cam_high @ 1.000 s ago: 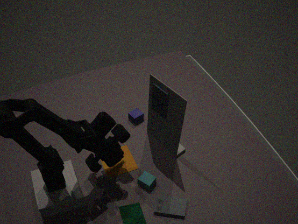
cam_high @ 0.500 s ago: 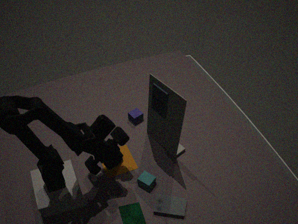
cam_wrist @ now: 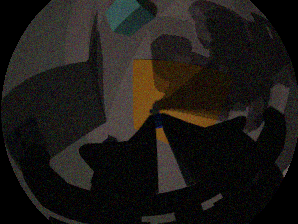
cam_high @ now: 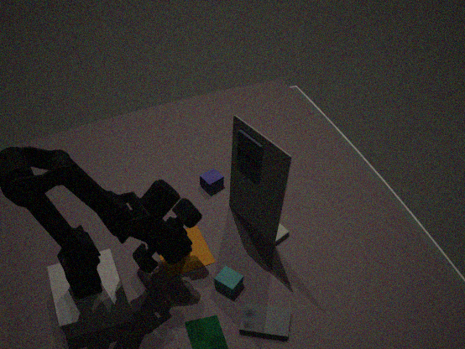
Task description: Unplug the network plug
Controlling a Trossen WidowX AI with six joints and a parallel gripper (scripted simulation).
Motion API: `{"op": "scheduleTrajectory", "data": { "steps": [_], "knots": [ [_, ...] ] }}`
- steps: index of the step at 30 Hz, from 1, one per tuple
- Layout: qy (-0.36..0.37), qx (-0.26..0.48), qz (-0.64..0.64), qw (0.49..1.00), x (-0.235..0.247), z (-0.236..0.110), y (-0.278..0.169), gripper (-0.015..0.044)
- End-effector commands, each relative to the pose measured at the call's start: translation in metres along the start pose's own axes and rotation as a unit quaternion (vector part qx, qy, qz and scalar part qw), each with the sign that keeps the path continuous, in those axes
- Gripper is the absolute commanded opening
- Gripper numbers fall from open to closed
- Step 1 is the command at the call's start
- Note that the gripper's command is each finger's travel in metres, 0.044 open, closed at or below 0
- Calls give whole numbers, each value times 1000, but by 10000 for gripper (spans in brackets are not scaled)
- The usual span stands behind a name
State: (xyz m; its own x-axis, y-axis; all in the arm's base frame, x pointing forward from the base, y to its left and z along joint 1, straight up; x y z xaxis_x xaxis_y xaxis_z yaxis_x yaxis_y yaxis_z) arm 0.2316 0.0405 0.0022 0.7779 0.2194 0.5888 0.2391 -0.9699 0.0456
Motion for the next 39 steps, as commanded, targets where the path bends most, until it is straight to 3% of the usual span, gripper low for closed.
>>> {"op": "scheduleTrajectory", "data": {
  "steps": [1,9,15,39],
  "knots": [
    [-3,-1,1,1000,-1,2,0,0],
    [0,0,-1,1000,0,1,0,0],
    [0,0,-1,1000,0,1,0,156],
    [-1,0,0,1000,0,-9,0,156]
  ]
}}
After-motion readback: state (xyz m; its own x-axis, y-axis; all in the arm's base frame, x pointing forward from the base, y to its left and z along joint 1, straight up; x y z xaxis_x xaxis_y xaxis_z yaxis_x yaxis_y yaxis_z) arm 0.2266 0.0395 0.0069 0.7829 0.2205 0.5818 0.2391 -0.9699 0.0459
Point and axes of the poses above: the point midway between the two fingers, 35 mm back from their tips, its own z axis out along the fingers, its own x axis across the jaws, y = z × x, the point moved 2 cm from there along -z, back along the fingers, and after that the axes turned 5 degrees about -z, right-handed, at the moved point
